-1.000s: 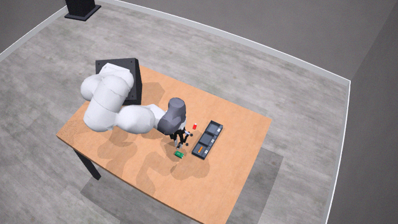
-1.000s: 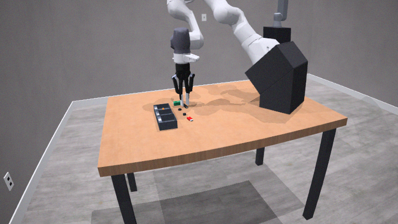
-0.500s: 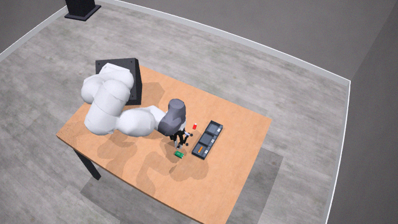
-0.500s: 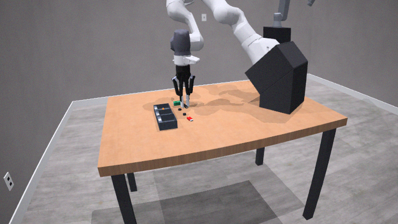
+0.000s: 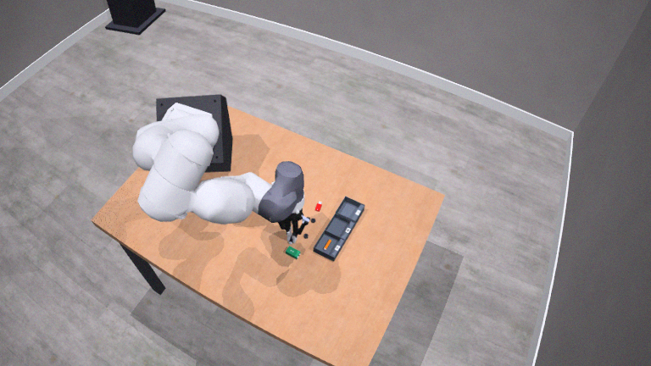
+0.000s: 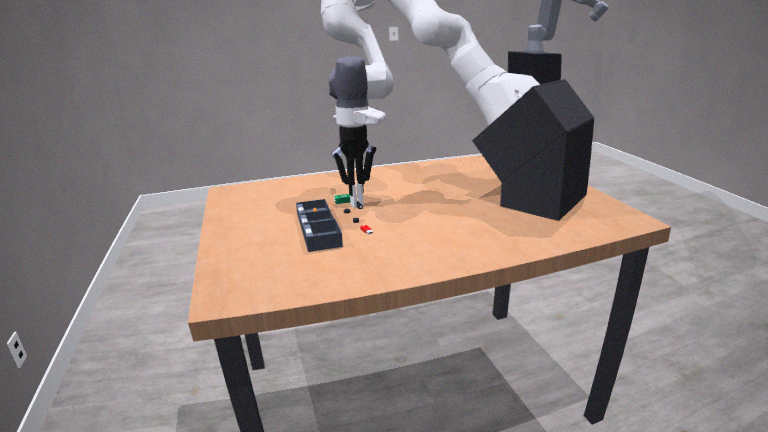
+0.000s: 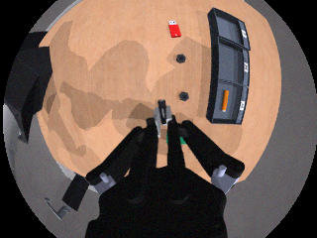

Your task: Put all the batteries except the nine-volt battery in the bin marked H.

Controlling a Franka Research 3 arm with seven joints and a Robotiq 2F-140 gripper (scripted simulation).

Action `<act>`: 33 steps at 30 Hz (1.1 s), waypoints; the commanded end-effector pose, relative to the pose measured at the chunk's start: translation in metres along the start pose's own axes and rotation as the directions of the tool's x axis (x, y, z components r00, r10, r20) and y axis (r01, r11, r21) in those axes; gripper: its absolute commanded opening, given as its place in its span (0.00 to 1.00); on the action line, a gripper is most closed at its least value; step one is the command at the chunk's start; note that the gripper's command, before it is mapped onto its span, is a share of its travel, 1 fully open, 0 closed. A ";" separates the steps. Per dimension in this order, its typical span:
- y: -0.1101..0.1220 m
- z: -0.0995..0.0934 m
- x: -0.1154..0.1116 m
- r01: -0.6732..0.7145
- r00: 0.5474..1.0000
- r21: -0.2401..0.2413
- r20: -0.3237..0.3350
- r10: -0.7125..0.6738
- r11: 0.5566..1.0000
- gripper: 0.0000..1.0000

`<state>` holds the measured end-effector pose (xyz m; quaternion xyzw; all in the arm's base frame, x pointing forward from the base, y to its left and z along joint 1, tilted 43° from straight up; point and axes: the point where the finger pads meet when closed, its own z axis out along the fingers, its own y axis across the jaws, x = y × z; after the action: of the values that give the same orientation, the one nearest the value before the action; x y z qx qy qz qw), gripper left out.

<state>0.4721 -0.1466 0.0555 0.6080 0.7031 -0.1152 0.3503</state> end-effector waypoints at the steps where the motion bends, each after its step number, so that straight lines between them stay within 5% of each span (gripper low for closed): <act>1: 0.001 0.000 -0.001 -0.003 1.000 -0.002 0.003 0.003 1.000 0.05; 22: 0.001 0.000 -0.001 -0.003 1.000 -0.002 0.003 0.003 1.000 0.05; 33: 0.001 -0.030 -0.001 -0.003 1.000 -0.002 0.003 0.003 1.000 0.05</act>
<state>0.4659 -0.1398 0.0739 0.6101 0.6958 -0.1170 0.3604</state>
